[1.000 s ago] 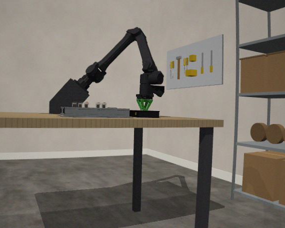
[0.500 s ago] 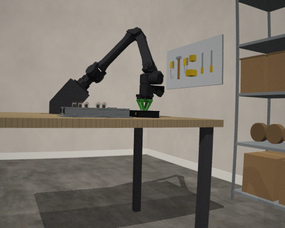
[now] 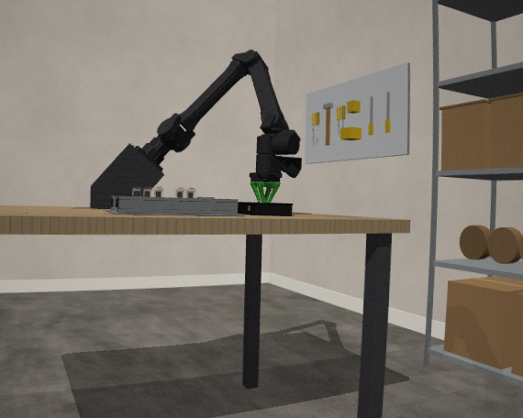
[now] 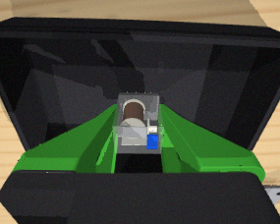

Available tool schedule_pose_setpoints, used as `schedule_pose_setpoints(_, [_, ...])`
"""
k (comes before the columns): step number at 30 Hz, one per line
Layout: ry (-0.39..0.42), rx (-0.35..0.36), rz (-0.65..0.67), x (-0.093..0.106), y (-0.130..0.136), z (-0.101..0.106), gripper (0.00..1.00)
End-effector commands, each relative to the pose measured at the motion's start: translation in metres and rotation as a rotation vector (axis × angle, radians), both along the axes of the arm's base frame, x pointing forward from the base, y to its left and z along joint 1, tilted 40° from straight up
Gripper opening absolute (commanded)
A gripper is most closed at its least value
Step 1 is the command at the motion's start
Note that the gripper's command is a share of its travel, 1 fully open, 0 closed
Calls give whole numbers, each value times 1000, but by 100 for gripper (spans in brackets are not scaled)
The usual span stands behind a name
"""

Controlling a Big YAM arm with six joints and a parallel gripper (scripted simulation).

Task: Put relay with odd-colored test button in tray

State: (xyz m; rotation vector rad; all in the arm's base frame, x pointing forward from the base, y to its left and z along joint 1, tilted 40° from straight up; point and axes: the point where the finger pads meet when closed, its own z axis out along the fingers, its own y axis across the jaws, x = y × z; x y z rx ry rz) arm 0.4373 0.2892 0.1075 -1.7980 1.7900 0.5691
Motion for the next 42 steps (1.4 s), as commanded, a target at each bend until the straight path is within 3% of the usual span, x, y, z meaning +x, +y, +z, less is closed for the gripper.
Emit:
schedule_pose_setpoints(1, [-43,19,-29,10,-8,18,0])
schedule_pose_setpoints(16, [-43,19,-28,10,-8,18,0])
schedule_pose_setpoints(17, [-43,19,-28,10,-8,18,59])
schedule_pose_setpoints(42, [-38,17,-28,9,-8,15,59])
